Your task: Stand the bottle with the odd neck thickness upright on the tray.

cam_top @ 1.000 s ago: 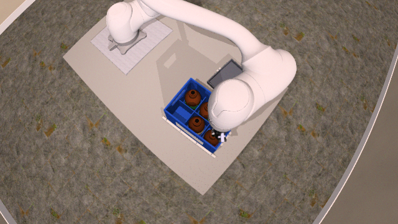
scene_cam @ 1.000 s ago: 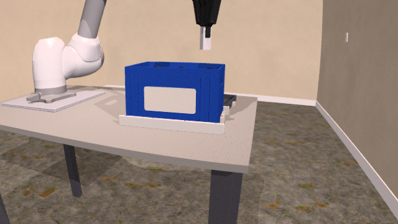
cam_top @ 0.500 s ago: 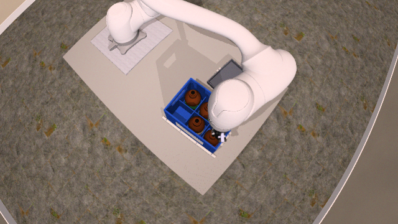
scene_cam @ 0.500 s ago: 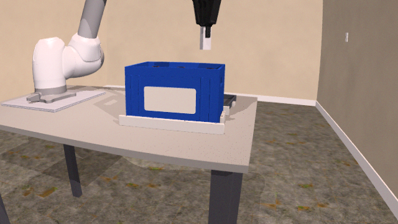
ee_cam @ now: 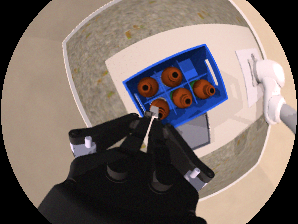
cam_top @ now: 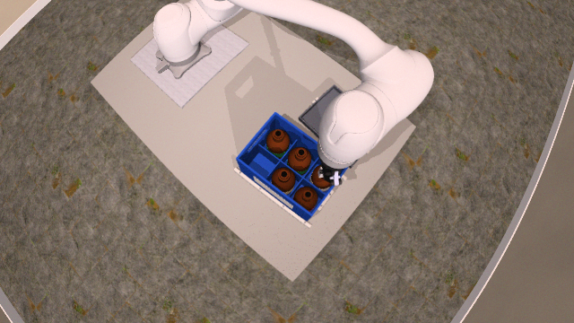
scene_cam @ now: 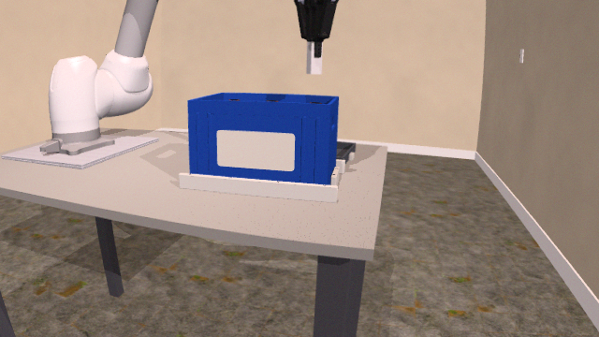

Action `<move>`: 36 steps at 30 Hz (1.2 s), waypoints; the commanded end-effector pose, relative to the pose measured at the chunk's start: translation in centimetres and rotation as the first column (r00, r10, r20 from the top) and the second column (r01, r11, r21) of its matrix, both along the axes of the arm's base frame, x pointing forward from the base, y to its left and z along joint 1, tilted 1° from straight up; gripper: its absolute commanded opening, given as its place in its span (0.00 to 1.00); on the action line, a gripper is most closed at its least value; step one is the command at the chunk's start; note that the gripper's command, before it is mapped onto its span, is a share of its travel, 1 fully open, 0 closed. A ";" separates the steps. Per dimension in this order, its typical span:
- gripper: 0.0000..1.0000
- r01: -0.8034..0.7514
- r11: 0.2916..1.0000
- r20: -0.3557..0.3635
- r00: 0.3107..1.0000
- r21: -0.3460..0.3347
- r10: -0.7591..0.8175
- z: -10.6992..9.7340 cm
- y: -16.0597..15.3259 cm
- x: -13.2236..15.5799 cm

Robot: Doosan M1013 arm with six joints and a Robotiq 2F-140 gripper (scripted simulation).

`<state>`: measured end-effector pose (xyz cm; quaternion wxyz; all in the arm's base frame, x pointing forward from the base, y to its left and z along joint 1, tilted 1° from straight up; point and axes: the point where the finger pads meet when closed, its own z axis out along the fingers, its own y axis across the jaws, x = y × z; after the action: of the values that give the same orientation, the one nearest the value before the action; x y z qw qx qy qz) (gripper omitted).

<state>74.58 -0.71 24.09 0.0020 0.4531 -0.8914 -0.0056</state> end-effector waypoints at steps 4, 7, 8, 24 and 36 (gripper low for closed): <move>0.00 0.001 1.000 0.000 1.000 -0.001 -0.001 0.0 3.1 -0.5; 0.38 0.001 1.000 0.000 1.000 -0.001 -0.001 0.0 3.1 -0.5; 0.38 0.001 1.000 0.000 1.000 -0.001 -0.001 0.0 3.1 -0.5; 0.38 0.001 1.000 0.000 1.000 -0.001 -0.001 0.0 3.1 -0.5; 0.38 0.001 1.000 0.000 1.000 -0.001 -0.001 0.0 3.1 -0.5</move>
<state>74.13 2.41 24.13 0.0021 0.4526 -0.8917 -0.0051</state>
